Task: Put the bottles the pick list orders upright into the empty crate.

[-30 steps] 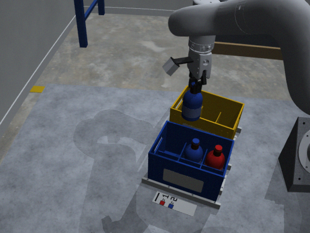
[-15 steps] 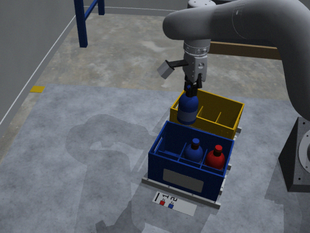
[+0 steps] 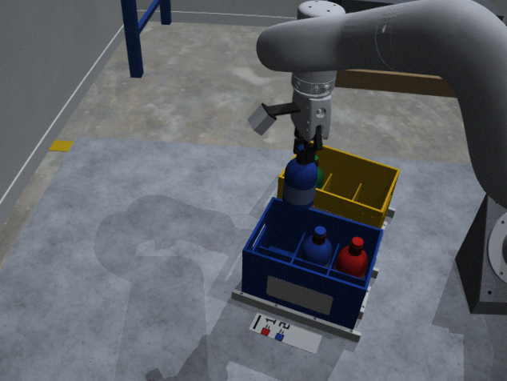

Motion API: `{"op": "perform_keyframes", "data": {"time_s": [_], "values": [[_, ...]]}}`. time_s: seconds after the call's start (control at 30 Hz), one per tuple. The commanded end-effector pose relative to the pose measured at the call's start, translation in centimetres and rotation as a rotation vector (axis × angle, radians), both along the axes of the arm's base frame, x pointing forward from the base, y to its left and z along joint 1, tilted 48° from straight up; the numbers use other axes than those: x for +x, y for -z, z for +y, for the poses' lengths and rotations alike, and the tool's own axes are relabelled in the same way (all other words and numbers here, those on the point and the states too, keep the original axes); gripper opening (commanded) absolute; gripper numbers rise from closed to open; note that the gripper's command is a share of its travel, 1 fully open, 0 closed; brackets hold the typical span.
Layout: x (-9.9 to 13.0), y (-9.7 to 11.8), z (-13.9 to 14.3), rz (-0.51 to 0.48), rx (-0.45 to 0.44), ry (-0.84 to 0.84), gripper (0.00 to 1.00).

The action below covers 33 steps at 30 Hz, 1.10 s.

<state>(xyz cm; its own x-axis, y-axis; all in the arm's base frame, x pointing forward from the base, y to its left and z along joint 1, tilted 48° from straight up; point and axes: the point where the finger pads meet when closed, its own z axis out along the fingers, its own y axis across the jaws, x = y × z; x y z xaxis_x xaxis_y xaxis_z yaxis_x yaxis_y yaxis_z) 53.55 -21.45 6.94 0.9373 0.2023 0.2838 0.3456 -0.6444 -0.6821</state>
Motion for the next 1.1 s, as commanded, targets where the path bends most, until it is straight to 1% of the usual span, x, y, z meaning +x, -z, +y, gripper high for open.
{"op": "perform_keyframes", "data": {"time_s": [0.0, 0.57, 0.77, 1.07], "values": [[0.4, -0.4, 0.2, -0.001, -0.001, 0.001, 0.0], [2.3, -2.2, 1.7, -0.001, -0.001, 0.001, 0.0], [3.3, -3.0, 2.4, -0.001, -0.001, 0.001, 0.0], [3.3, -3.0, 2.4, -0.001, -0.001, 0.001, 0.0]]}}
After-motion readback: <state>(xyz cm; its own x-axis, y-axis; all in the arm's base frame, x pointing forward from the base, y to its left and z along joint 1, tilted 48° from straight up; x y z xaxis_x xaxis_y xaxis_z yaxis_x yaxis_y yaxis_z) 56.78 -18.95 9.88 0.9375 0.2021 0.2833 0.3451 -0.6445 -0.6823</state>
